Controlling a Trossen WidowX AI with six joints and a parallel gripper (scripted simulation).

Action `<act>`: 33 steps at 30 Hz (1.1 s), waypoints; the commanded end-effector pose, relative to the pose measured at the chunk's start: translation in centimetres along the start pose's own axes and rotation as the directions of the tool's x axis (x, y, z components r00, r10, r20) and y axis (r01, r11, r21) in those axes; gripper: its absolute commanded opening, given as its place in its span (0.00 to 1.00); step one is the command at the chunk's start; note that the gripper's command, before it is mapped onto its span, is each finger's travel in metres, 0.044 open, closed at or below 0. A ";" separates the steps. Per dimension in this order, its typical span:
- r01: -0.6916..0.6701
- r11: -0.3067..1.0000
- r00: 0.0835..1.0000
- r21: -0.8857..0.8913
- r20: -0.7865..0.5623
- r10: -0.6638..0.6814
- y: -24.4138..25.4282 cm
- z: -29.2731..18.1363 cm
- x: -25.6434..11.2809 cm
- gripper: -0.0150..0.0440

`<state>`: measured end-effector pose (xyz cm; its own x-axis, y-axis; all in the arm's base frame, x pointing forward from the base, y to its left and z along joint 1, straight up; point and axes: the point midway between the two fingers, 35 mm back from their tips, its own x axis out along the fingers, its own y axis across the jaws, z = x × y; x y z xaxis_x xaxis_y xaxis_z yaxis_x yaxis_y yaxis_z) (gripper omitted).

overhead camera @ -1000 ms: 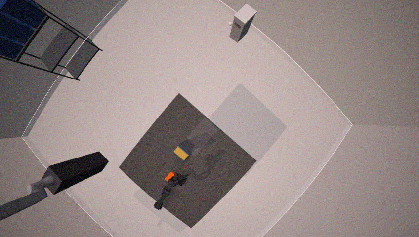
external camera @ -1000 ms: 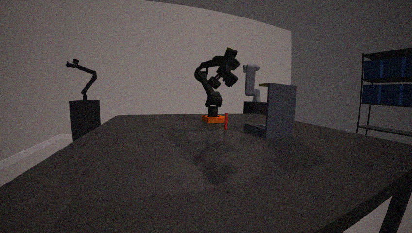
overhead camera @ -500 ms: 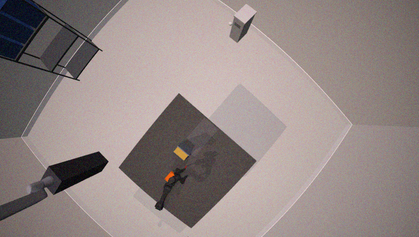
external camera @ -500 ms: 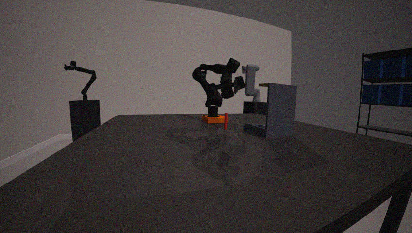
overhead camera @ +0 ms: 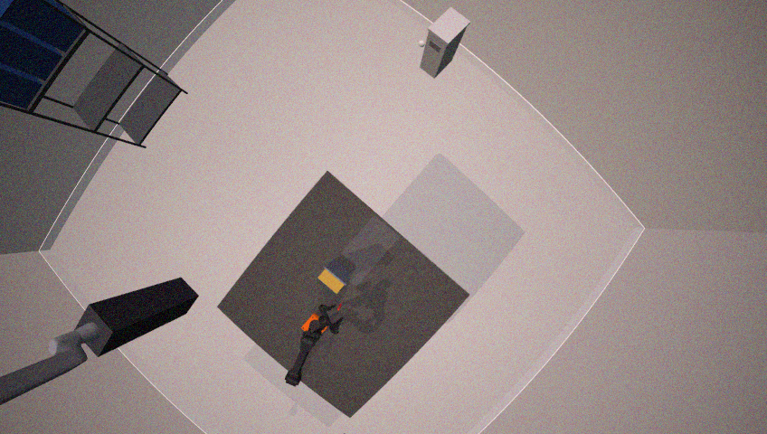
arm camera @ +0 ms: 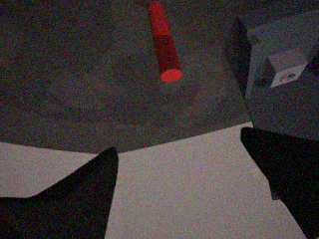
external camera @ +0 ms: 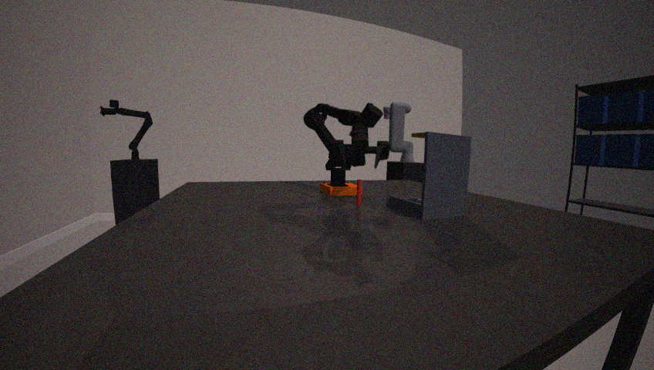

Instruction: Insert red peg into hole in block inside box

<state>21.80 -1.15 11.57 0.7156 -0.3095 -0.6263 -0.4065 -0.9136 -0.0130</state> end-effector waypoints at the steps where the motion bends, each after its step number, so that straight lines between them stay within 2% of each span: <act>1: 0.008 1.000 1.000 -0.017 0.004 -0.008 -0.1 0.1 0.1 0.91; 7: 0.008 1.000 1.000 -0.017 0.004 -0.008 0.0 -0.1 0.4 0.64; 8: 0.008 1.000 1.000 -0.017 0.004 -0.008 0.0 -0.1 0.4 0.63; 33: 0.008 1.000 1.000 -0.017 0.004 -0.008 -0.2 1.2 2.0 0.63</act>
<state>22.58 -1.32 10.11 0.7199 -0.3049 -0.6235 -0.3972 -0.9177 -0.0099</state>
